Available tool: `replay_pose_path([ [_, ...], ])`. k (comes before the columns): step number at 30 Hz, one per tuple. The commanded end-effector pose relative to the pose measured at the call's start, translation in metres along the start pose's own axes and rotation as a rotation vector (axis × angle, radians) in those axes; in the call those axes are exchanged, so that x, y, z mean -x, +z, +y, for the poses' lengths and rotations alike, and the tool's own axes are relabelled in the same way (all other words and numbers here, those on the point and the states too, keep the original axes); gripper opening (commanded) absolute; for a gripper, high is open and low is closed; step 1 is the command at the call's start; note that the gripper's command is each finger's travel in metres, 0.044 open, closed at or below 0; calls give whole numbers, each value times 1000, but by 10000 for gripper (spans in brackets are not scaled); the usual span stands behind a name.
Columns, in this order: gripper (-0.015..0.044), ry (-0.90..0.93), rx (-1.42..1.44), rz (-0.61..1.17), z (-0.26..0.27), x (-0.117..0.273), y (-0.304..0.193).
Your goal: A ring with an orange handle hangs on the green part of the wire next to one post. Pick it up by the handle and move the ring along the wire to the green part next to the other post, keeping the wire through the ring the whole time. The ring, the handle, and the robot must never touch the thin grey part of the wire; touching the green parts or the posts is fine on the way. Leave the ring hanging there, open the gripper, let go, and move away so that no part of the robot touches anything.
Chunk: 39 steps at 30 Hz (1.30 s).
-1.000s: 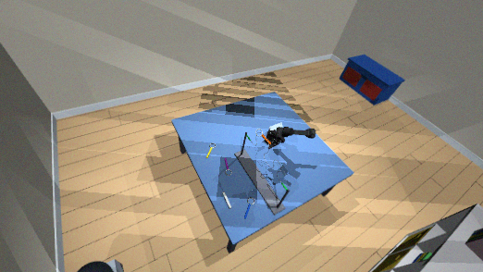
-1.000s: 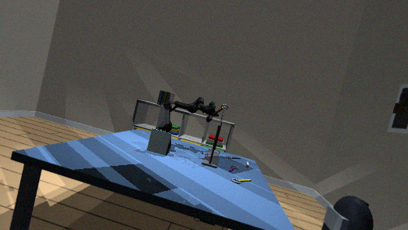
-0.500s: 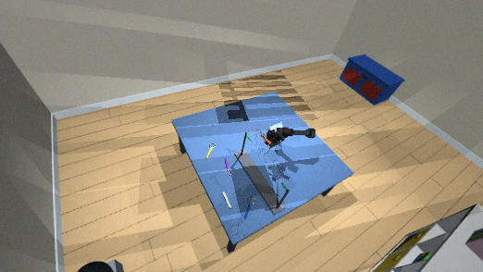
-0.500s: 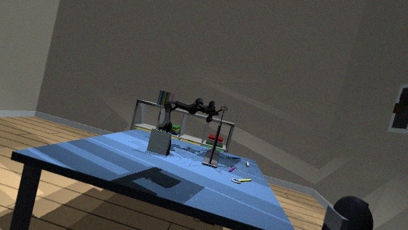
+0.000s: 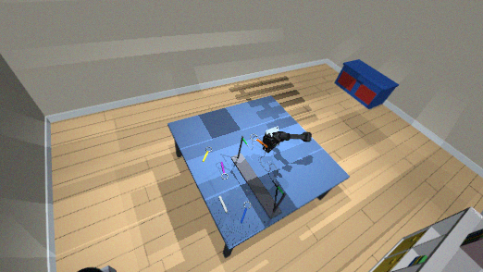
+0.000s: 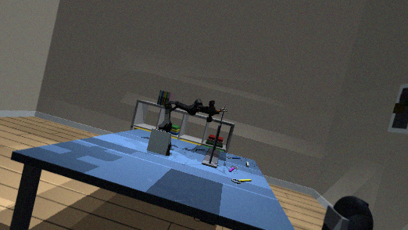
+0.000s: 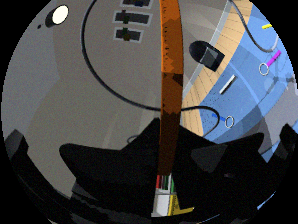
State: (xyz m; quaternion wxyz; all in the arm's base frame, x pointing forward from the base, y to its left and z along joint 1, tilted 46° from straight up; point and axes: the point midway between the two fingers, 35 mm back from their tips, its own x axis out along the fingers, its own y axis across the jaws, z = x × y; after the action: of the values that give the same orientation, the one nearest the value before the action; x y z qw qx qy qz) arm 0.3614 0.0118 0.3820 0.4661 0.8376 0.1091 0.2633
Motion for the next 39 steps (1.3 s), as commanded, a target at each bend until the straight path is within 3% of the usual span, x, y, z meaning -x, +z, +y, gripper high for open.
replay_pose_path([
  [1, -150, 21, -43, -11, 0, 1, 2],
  [39, -150, 247, -458, -62, 19, 1, 6],
])
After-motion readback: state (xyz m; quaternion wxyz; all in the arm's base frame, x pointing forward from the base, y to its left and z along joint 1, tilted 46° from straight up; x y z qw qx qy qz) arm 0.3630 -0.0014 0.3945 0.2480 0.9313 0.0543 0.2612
